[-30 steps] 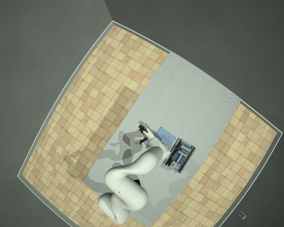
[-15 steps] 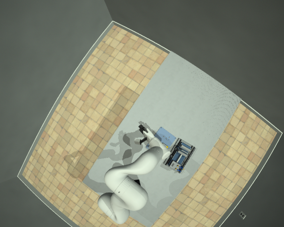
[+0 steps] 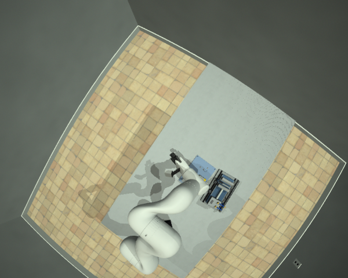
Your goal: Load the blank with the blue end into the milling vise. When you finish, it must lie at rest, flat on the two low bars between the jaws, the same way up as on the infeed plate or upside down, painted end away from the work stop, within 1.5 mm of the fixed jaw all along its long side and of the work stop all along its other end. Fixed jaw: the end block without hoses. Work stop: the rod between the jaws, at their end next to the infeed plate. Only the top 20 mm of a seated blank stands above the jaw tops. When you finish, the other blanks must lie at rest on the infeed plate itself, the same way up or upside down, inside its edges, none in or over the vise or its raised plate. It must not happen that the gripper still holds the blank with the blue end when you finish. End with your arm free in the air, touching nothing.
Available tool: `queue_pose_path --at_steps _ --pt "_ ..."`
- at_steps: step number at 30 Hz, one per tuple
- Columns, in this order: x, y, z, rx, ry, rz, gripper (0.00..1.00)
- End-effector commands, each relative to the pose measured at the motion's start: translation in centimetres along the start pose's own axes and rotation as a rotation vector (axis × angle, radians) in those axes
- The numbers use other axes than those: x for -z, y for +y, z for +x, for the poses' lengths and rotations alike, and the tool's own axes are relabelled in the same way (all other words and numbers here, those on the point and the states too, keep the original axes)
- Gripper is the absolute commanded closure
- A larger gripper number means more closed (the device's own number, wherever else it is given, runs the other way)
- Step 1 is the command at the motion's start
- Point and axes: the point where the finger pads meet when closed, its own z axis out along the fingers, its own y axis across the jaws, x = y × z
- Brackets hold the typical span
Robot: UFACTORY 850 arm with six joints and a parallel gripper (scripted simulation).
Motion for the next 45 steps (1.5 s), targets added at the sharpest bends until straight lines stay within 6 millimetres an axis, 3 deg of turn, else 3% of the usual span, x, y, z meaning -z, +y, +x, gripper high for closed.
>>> queue_pose_path --at_steps 1,4,5,21,31,38,45 --pt "0.0 0.1 0.0 0.001 0.0 -0.001 0.6" --pt "0.0 0.1 0.0 0.001 0.0 -0.001 0.6" --pt "0.0 0.1 0.0 0.001 0.0 -0.001 0.0" --pt "0.0 0.1 0.0 0.001 0.0 -0.001 0.0" --pt "3.6 -1.0 0.0 -0.152 -0.138 0.101 0.0" --pt "3.6 -1.0 0.0 -0.152 -0.138 0.101 0.0" --pt "6.0 -1.7 0.0 -0.254 -0.23 0.167 0.0"
